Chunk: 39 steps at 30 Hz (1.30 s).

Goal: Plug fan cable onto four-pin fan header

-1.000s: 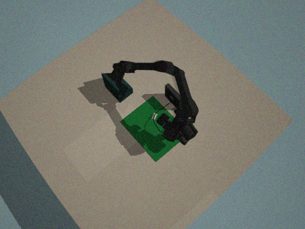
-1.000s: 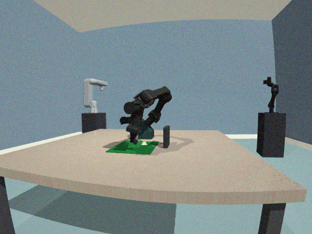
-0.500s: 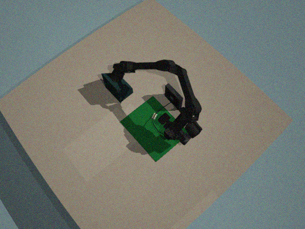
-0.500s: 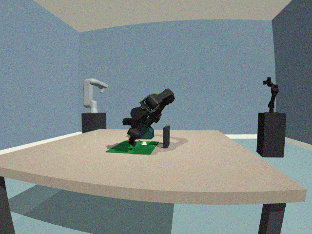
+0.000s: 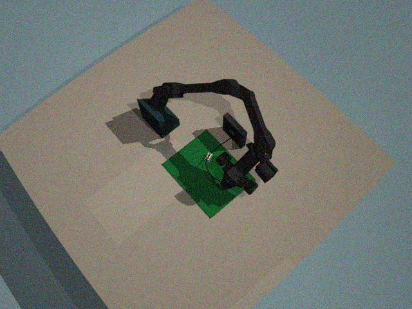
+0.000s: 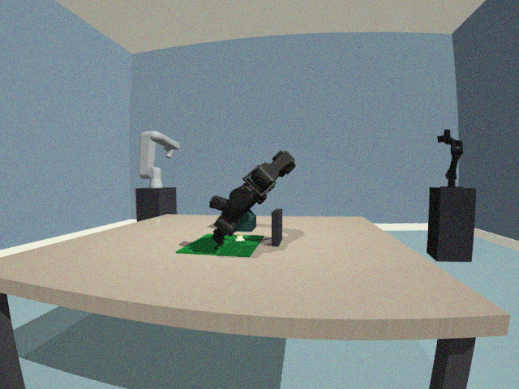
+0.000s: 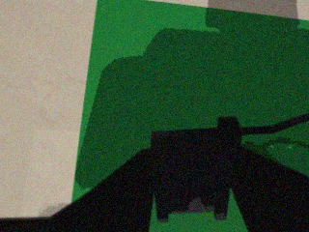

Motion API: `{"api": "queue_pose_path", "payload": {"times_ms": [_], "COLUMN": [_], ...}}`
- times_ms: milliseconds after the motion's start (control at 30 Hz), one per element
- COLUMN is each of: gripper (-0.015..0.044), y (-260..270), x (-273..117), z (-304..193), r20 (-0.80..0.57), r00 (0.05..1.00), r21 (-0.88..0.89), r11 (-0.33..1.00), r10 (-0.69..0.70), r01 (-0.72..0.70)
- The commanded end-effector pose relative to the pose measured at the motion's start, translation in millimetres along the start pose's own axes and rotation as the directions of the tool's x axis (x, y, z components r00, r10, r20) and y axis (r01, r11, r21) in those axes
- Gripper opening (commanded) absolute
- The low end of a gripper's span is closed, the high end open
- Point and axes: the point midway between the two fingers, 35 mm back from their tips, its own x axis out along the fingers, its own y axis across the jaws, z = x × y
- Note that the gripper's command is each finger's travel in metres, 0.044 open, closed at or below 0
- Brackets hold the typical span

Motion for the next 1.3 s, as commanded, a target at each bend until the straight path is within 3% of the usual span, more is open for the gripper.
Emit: {"api": "queue_pose_path", "payload": {"times_ms": [0, 633, 1267], "gripper": [0.0, 0.0, 0.0], "y": [-0.9, 1.5, 6.0], "x": [-0.4, -5.4, -19.8], "z": [-0.8, -5.9, -14.6], "r20": [0.064, 0.322, 0.55], "r00": [0.998, 0.947, 0.831], "r21": [0.009, 0.037, 0.043], "r11": [1.0, 0.999, 0.991], "r10": [-0.002, 0.019, 0.084], "r01": [0.002, -0.033, -0.128]}}
